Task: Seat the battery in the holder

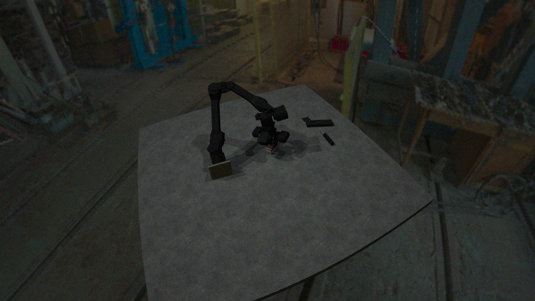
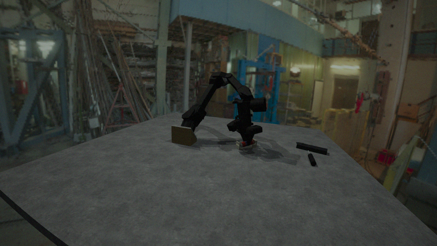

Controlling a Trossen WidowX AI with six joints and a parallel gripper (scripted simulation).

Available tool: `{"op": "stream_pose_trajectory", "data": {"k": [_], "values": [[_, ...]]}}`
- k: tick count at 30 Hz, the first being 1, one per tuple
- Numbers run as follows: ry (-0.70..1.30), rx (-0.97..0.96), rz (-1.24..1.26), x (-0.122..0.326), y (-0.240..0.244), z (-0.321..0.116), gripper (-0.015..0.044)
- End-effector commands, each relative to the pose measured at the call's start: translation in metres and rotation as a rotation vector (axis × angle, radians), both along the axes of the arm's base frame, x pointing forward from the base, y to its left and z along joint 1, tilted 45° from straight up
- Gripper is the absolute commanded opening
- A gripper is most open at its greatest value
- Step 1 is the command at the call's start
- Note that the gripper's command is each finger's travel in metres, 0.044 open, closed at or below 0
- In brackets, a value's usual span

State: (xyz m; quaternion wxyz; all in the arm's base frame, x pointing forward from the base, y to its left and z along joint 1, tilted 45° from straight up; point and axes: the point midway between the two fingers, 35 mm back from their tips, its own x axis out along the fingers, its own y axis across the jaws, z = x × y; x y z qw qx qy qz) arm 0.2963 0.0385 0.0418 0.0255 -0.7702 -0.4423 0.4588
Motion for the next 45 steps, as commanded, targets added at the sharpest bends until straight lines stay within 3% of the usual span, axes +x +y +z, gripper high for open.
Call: {"op": "stream_pose_trajectory", "data": {"k": [1, 45], "values": [[0.041, -0.042, 0.032, -0.004, 0.002, -0.004, 0.0086], [0.092, -0.137, 0.085, 0.008, 0.013, 0.007, 0.0086]]}}
